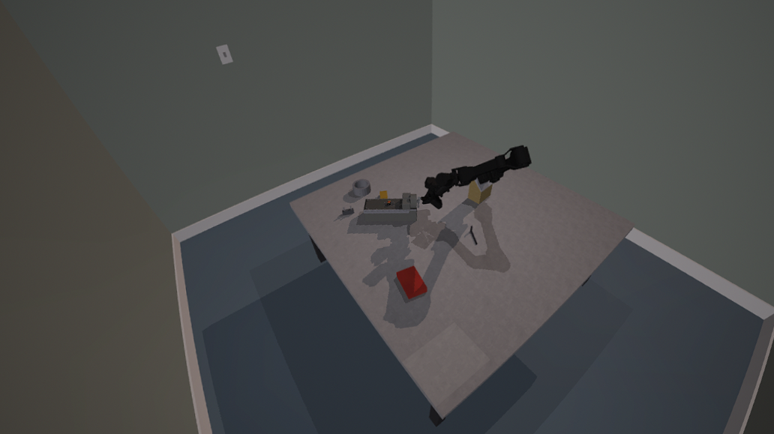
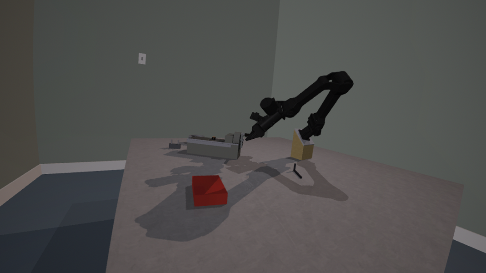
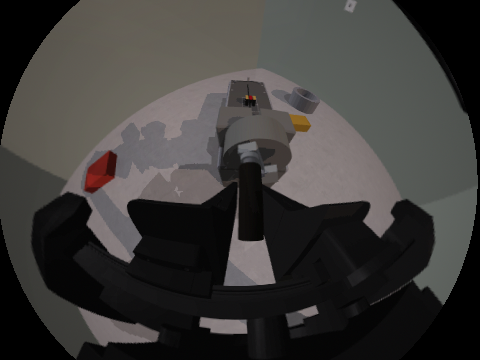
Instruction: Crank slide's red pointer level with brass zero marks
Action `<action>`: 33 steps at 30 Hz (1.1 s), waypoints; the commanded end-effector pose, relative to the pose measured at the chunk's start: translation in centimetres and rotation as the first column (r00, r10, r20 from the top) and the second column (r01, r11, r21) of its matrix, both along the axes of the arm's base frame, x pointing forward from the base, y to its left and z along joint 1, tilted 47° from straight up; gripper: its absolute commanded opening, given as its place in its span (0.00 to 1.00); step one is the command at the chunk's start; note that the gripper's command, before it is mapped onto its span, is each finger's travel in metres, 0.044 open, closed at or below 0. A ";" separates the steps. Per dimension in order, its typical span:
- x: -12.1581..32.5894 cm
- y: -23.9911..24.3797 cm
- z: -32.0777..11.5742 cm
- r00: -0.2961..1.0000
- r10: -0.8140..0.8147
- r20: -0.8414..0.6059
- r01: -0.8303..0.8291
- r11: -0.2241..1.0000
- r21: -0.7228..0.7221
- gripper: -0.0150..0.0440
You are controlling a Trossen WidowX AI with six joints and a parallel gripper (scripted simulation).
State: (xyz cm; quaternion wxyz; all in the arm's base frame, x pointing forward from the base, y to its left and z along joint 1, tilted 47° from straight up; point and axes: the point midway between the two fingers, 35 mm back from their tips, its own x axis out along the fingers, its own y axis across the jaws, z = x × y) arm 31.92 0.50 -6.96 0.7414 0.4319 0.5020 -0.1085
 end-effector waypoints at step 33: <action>1.2 -7.6 6.8 1.000 -0.009 -0.010 0.009 1.000 -0.006 1.00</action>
